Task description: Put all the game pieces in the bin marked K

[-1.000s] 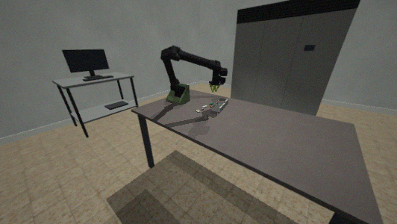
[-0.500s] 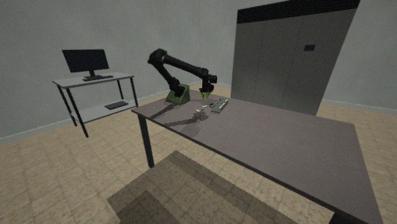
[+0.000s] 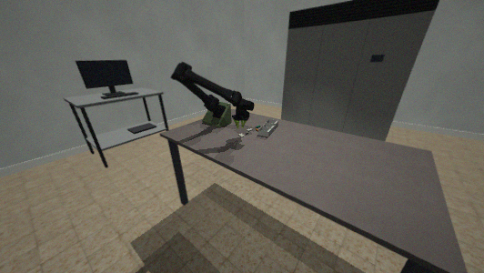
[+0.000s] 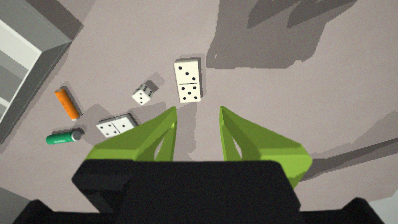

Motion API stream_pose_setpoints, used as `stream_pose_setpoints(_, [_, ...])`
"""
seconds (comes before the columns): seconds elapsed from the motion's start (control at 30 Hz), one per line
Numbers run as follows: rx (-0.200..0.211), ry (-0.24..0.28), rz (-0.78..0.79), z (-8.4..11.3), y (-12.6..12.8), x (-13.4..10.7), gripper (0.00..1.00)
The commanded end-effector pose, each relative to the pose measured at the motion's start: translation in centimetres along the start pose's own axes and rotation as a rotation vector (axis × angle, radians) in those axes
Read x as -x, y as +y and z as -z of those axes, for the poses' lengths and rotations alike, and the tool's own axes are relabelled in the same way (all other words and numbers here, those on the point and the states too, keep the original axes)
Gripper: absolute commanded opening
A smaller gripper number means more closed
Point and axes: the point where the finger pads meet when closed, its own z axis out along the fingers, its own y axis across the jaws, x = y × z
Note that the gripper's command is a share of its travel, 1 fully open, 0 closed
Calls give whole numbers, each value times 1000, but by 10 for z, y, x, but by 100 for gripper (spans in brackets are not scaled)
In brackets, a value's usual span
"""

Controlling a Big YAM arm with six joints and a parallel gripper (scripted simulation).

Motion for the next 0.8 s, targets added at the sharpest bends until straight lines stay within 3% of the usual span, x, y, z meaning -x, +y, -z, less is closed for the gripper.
stream_pose_setpoints(0.0, [34, -54, 72, 16, 19, 14, 39])
stream_pose_setpoints(0.77, [25, -41, 53, 13, 14, 10, 39])
